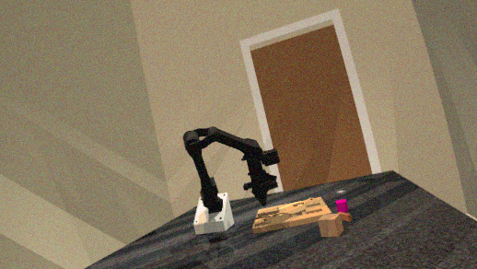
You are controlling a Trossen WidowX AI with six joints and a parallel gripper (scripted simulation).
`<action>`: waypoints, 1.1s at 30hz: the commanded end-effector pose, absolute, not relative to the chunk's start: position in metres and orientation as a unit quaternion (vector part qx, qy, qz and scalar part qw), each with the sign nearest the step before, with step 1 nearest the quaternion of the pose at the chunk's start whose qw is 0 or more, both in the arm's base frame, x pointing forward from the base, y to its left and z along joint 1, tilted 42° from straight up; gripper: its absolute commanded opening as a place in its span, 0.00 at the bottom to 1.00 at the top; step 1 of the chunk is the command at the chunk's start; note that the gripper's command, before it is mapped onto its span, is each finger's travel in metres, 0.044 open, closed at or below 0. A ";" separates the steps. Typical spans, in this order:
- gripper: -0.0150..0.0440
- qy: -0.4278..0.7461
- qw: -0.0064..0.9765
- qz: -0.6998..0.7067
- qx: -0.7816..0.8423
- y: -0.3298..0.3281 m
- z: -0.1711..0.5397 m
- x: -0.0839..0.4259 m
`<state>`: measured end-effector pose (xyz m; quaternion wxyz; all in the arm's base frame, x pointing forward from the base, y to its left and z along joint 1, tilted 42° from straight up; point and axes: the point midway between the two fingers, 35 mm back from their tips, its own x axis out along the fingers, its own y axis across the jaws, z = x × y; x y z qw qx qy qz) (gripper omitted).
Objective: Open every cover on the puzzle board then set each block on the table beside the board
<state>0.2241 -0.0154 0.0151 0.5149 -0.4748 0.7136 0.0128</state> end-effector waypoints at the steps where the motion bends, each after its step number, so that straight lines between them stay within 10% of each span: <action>1: 0.25 0.715 0.511 0.014 -0.478 -0.027 0.003 0.223; 33: 0.25 0.715 0.510 0.012 -0.478 -0.053 -0.020 0.214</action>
